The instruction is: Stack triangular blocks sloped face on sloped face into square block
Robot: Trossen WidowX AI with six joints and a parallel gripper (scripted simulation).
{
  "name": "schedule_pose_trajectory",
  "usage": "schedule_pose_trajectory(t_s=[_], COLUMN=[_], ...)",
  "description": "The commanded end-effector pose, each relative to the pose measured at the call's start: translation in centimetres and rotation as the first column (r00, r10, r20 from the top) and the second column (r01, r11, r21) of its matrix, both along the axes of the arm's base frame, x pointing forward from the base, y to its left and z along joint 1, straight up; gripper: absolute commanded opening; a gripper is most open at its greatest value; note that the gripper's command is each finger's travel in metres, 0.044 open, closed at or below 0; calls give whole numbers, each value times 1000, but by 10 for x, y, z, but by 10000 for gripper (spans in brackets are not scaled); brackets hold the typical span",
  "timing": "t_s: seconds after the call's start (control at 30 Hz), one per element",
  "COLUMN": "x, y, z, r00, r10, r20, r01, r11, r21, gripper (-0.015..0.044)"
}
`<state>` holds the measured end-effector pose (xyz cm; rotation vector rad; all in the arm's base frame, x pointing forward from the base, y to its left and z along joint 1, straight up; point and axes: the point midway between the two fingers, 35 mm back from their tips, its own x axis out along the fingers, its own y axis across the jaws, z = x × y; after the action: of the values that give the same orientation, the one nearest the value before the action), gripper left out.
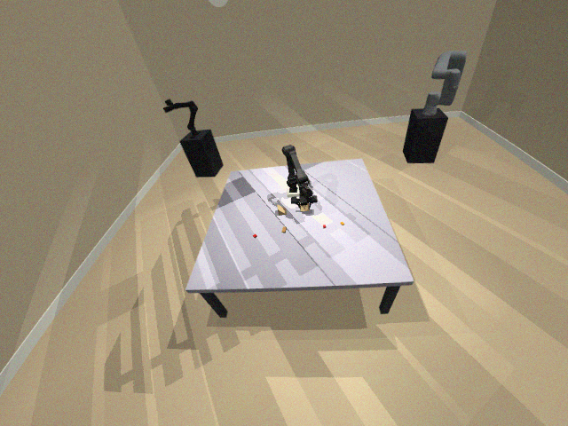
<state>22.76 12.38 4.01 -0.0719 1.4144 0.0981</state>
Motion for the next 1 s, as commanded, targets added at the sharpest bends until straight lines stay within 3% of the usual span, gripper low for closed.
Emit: schedule_pose_trajectory(t_s=[0.0, 0.43, 0.87, 0.97], x=[-7, -31, -53, -49], y=[-2, -4, -6, -4], z=[3, 3, -4, -3], r00=[994, 905, 721, 774], r10=[-7, -20, -44, -25], r20=[112, 425, 691, 633], r01=[5, -2, -19, -19], r11=[1000, 999, 996, 998], r21=[13, 49, 83, 63], gripper=[0, 0, 0, 79])
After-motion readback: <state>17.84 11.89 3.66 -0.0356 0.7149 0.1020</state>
